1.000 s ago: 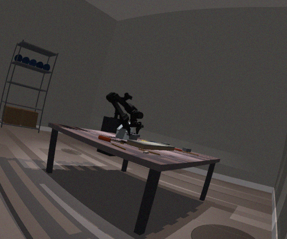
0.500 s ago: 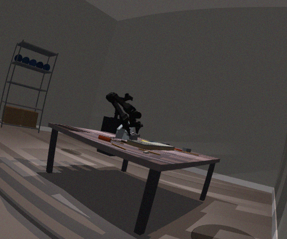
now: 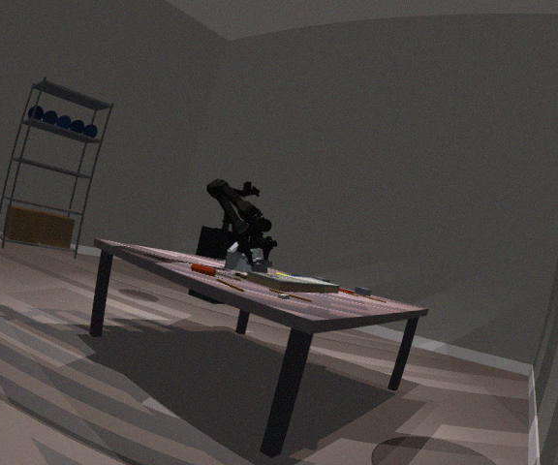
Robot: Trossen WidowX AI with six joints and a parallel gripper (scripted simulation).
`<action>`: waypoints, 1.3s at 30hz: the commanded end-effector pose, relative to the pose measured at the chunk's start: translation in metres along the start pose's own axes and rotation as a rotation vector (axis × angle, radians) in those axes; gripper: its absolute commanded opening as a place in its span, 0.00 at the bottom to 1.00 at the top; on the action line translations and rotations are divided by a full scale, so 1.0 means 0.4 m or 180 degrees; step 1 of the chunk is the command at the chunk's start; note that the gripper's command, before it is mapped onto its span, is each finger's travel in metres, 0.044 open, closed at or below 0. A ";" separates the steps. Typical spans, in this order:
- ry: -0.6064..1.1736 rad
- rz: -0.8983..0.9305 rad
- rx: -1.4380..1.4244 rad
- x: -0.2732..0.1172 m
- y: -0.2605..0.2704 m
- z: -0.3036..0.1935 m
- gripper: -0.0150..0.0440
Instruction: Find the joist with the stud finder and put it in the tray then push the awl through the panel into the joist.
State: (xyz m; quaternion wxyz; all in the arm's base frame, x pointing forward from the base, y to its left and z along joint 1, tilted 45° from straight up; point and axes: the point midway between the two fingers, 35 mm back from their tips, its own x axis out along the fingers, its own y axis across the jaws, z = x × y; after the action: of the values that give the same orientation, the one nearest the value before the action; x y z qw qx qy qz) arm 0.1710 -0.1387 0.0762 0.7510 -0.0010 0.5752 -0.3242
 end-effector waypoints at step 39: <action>-0.0068 0.0680 0.0030 -0.005 -0.013 0.004 0.25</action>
State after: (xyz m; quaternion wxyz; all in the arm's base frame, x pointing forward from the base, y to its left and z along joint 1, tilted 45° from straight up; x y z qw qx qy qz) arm 0.1687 -0.1434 0.0794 0.7817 0.0556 0.5658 -0.2562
